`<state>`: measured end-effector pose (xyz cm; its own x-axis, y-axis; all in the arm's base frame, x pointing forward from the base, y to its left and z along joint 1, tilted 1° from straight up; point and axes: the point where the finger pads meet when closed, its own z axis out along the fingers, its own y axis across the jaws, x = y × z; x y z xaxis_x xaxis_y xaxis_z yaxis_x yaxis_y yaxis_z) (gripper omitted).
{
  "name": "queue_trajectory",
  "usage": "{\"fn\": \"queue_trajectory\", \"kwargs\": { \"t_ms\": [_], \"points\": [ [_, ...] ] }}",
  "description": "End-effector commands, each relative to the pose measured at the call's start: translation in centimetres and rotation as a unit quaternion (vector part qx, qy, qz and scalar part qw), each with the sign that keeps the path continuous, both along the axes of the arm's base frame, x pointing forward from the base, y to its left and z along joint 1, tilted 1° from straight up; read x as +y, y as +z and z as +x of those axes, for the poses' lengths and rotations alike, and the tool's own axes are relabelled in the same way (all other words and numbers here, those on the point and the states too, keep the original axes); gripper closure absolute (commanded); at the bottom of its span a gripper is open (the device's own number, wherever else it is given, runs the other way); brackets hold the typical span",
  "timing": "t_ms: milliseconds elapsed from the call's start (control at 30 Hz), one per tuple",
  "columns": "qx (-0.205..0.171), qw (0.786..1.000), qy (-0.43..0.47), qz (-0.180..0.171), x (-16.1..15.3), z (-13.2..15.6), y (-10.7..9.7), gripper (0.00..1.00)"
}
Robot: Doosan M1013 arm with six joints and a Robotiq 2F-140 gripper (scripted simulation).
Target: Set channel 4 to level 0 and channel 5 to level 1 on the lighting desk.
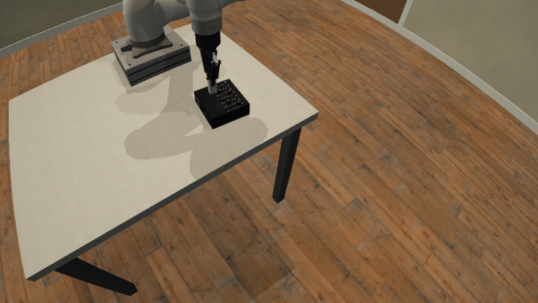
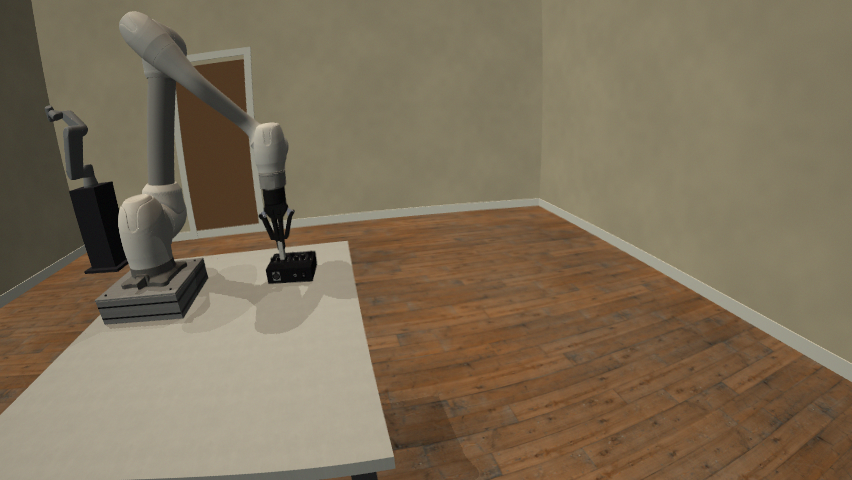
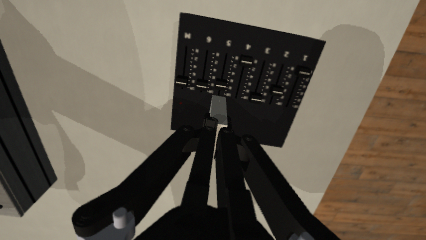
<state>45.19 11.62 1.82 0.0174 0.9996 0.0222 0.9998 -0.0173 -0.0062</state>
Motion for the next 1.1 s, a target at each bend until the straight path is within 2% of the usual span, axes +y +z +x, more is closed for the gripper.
{"fn": "queue_trajectory", "kwargs": {
  "t_ms": [0, 433, 1067],
  "points": [
    [0.0, 1.0, 0.0, 0.0, 0.01, 0.0, -0.08, 0.9],
    [0.0, 1.0, 0.0, 0.0, 0.02, -0.01, -0.89, 0.9],
    [0.0, 1.0, 0.0, 0.0, 0.03, -0.01, -0.96, 0.9]
  ]
}}
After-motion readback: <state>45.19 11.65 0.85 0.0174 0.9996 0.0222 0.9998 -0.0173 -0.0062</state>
